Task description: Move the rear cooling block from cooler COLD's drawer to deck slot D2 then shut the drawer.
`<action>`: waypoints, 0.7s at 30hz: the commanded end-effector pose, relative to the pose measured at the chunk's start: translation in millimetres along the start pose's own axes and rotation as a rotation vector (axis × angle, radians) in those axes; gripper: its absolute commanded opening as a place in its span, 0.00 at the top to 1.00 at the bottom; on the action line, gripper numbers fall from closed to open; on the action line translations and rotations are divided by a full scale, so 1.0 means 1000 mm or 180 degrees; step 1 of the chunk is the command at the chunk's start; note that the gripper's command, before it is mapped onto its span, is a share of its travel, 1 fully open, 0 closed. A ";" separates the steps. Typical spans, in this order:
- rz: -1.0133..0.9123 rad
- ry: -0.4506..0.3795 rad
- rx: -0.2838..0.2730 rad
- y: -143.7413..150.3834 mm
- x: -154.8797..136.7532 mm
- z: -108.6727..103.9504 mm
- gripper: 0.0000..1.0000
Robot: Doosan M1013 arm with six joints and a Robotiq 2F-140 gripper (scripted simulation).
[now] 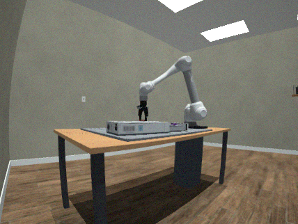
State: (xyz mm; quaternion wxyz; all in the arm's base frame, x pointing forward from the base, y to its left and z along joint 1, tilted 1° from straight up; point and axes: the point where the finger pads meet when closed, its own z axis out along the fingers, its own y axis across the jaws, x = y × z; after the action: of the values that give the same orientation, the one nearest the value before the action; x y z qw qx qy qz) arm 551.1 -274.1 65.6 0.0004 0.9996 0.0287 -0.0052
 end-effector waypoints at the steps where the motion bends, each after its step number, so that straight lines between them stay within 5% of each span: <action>1: 0.0001 0.0005 -0.0002 0.000 0.001 -0.004 0.90; 21: 0.0000 0.0005 -0.0001 0.000 0.001 -0.015 0.90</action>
State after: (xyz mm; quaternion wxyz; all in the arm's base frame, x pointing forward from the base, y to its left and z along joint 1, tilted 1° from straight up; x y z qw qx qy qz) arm 551.2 -274.1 79.4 0.0004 0.9996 0.0286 -0.0052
